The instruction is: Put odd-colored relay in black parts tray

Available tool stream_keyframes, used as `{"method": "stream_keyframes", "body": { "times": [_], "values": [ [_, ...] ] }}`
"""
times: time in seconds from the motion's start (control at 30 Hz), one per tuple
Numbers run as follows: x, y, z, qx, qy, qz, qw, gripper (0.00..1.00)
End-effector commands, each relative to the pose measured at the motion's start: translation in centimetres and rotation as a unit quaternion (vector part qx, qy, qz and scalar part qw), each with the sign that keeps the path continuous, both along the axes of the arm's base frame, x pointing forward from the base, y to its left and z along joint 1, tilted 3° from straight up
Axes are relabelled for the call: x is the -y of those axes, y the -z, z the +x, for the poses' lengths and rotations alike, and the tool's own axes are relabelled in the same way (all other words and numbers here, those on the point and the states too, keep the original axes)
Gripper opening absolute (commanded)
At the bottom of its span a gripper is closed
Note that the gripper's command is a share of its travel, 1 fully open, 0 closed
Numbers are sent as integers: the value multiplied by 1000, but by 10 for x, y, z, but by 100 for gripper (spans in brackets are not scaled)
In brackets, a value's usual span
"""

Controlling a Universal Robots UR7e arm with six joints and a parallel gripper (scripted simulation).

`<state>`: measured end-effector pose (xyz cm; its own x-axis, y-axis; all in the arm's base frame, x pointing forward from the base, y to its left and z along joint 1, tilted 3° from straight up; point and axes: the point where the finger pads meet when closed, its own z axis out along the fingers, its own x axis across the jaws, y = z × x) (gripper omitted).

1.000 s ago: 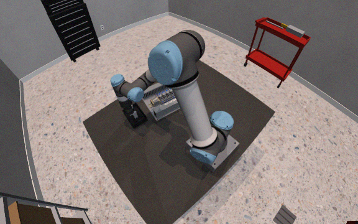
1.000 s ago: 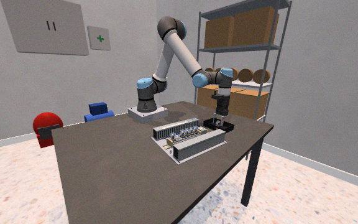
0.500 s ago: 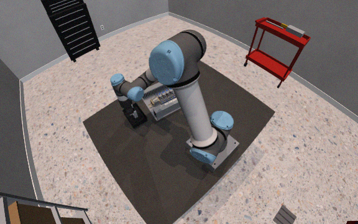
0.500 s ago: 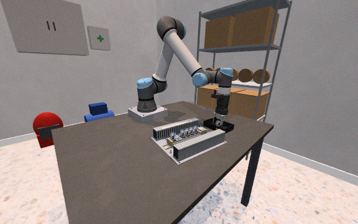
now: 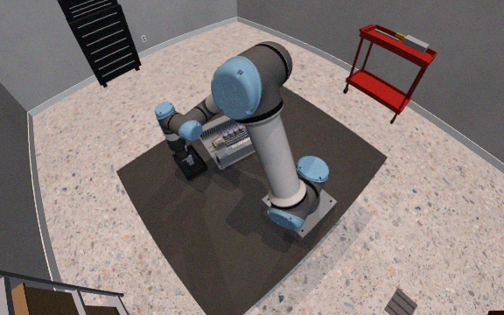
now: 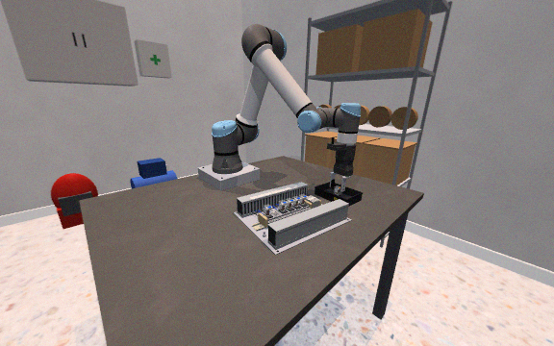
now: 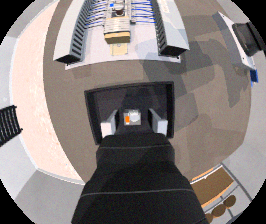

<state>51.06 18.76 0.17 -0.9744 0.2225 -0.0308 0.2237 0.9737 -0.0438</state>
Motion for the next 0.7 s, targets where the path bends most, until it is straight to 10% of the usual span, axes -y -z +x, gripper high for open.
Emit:
{"method": "stream_keyframes", "body": {
  "times": [0.0, 0.67],
  "values": [
    [-1, -5, 3, 3, 0, 0, 1000, 98],
    [-1, -12, 2, 3, 0, 0, 1000, 98]
  ]
}}
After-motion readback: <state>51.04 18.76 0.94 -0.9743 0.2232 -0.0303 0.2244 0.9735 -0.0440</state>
